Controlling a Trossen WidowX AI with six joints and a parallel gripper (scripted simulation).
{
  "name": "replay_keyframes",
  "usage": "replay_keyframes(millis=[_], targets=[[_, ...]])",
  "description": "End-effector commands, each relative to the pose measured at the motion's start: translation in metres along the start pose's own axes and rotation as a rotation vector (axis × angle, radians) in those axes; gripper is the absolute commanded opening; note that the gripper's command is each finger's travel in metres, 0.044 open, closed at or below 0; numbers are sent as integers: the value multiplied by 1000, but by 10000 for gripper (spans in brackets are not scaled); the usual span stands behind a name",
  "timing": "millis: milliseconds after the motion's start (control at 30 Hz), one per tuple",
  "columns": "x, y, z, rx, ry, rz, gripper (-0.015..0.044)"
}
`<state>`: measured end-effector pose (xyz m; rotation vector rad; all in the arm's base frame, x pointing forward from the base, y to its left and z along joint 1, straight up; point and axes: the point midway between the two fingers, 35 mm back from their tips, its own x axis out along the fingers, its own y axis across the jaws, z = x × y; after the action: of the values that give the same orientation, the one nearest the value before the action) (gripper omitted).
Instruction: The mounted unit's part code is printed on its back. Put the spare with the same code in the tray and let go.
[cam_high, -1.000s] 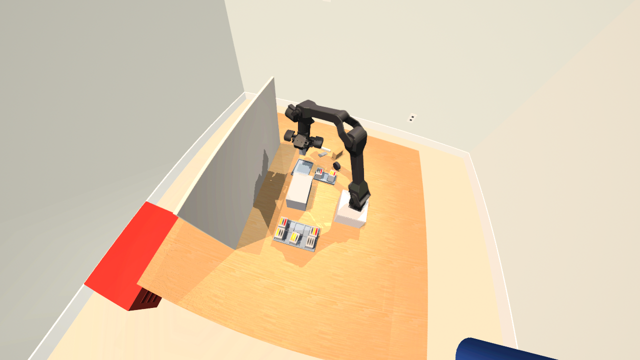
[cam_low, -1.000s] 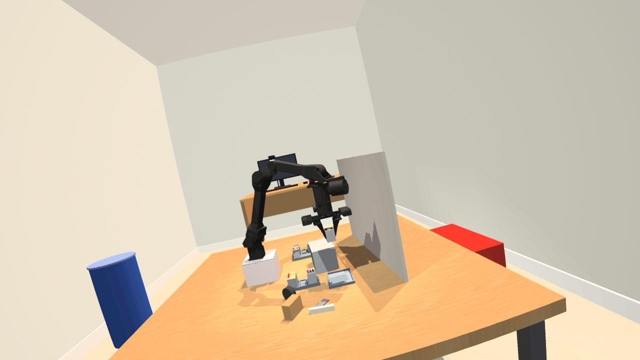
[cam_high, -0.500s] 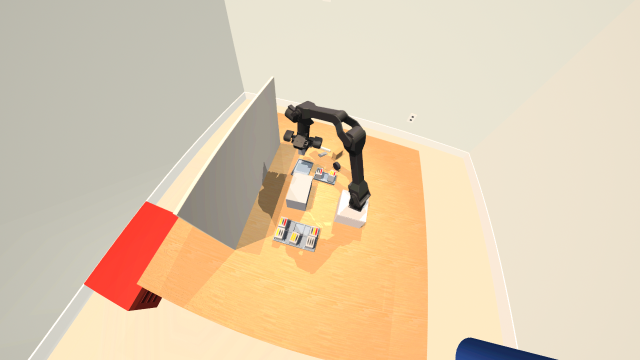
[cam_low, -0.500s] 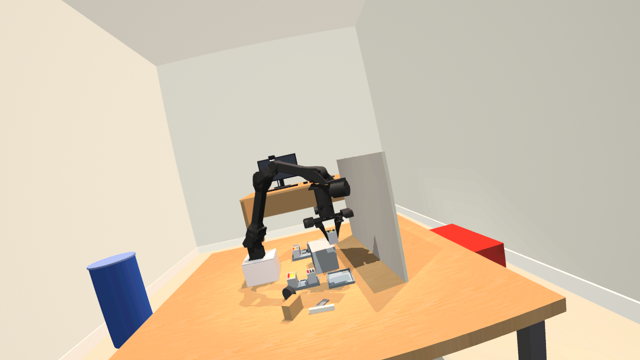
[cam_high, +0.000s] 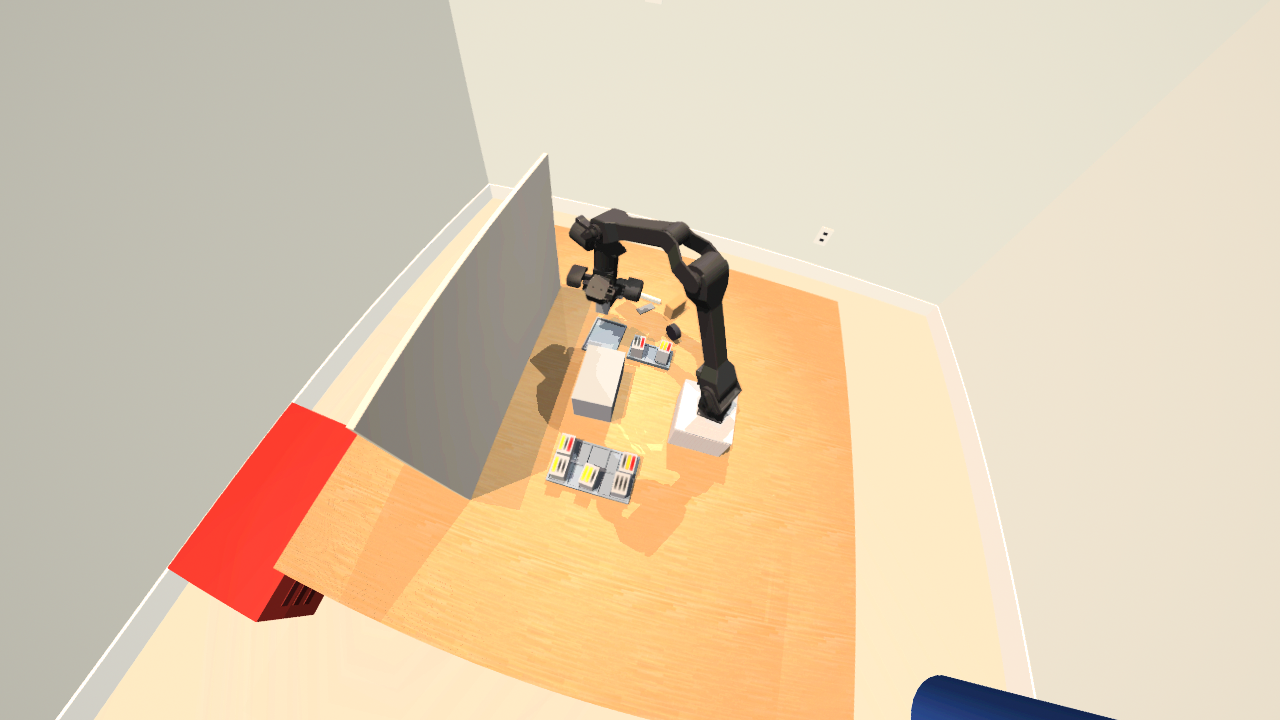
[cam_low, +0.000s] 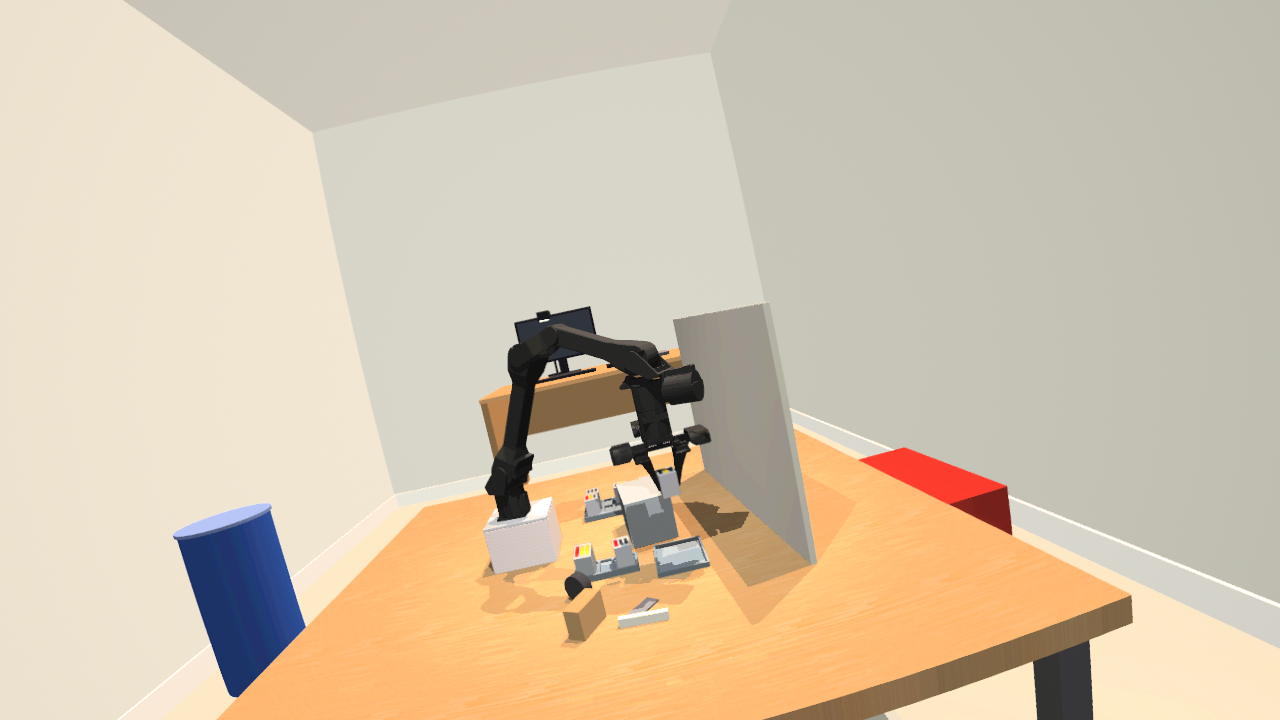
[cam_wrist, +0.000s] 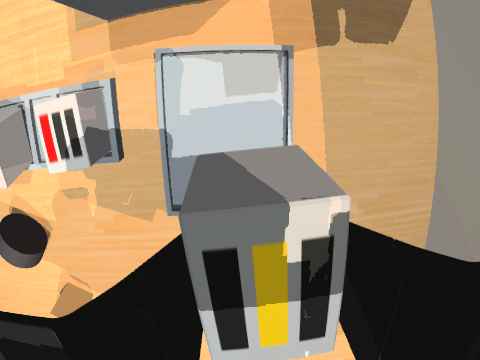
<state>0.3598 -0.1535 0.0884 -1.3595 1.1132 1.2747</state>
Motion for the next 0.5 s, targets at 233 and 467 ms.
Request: replay_keyframes(millis=[233, 467], targets=[[18, 1, 1, -5, -12, 11, 0], [26, 1, 1, -5, -12, 11, 0]])
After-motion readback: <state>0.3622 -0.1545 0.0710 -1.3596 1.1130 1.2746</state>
